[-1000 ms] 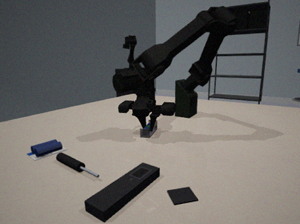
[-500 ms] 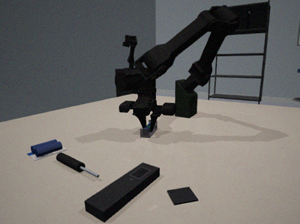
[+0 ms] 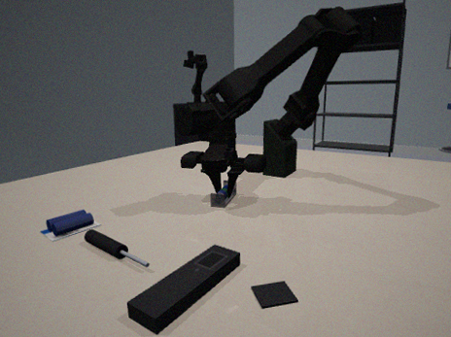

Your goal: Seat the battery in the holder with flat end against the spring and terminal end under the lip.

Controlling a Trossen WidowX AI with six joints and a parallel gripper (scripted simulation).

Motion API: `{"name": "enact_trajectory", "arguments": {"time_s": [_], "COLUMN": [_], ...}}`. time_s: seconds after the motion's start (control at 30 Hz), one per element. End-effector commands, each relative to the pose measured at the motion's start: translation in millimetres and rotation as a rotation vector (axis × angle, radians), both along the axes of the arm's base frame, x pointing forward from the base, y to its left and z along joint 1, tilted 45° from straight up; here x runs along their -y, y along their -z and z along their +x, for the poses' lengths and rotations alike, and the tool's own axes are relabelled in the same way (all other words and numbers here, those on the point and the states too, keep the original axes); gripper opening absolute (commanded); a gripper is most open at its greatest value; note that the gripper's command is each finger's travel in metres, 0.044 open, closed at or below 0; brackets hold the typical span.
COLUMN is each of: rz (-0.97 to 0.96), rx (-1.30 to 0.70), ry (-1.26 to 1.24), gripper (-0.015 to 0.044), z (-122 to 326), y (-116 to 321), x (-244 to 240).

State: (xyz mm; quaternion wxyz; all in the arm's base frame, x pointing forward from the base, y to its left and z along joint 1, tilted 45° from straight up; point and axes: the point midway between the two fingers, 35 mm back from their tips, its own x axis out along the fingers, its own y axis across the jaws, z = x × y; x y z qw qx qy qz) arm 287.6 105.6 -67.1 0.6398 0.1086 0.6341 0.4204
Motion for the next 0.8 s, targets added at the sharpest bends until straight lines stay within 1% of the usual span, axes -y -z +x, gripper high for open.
{"name": "enact_trajectory", "arguments": {"time_s": [0.0,0.67,0.77], "rz": [0.003,0.001,0.001], "rx": [0.003,0.004,0.004], "ry": [0.001,0.005,0.005], "gripper": [0.0074,0.0074,0.0152], "z": [-3.6,-6.0,-6.0], "y": [0.3,0.9,0.9], "x": [1.0,1.7,1.7]}}
